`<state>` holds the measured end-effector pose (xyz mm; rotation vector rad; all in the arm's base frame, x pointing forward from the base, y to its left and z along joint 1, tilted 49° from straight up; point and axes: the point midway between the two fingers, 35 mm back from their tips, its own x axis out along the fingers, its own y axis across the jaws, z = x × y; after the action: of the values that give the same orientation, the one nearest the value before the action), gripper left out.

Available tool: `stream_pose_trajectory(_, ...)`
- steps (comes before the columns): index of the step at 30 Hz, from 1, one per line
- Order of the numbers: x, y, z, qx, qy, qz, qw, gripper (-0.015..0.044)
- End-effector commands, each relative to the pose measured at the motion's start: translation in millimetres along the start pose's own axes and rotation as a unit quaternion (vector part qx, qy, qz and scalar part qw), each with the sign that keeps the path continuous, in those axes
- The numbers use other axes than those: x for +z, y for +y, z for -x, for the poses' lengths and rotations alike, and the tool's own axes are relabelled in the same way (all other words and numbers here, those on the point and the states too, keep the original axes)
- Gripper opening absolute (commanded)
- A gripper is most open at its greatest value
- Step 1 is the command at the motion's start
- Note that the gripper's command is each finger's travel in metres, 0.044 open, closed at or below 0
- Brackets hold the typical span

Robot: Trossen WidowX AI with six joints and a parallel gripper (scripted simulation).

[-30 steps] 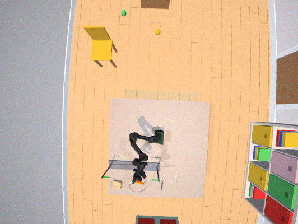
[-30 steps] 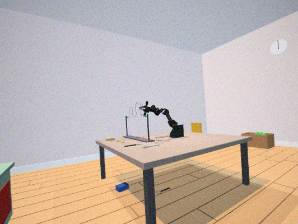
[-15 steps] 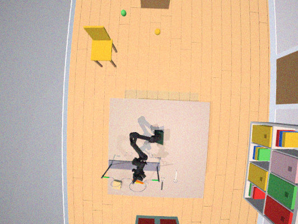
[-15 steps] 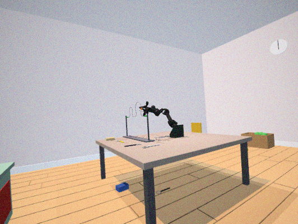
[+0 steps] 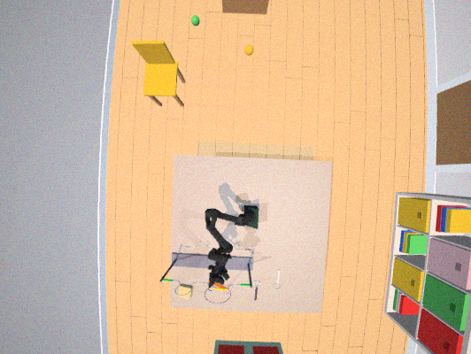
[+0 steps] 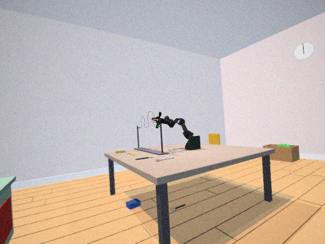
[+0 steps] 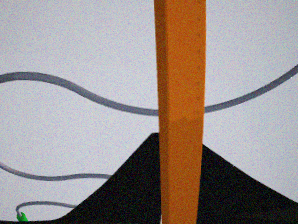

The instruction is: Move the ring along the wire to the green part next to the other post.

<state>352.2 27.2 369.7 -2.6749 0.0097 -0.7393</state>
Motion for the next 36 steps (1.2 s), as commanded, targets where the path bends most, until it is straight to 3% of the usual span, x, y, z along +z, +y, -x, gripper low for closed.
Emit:
stream_pose_trajectory(1, 0, 11, 2, 0.012, 0.003, -0.026, 1.000, -0.0150)
stream_pose_trajectory(21, 14, 70, 16, 0.105, 0.019, -0.204, 0.973, -0.0150)
stream_pose_trajectory(36, 41, 111, 26, 0.167, 0.006, -0.351, 0.921, -0.0150)
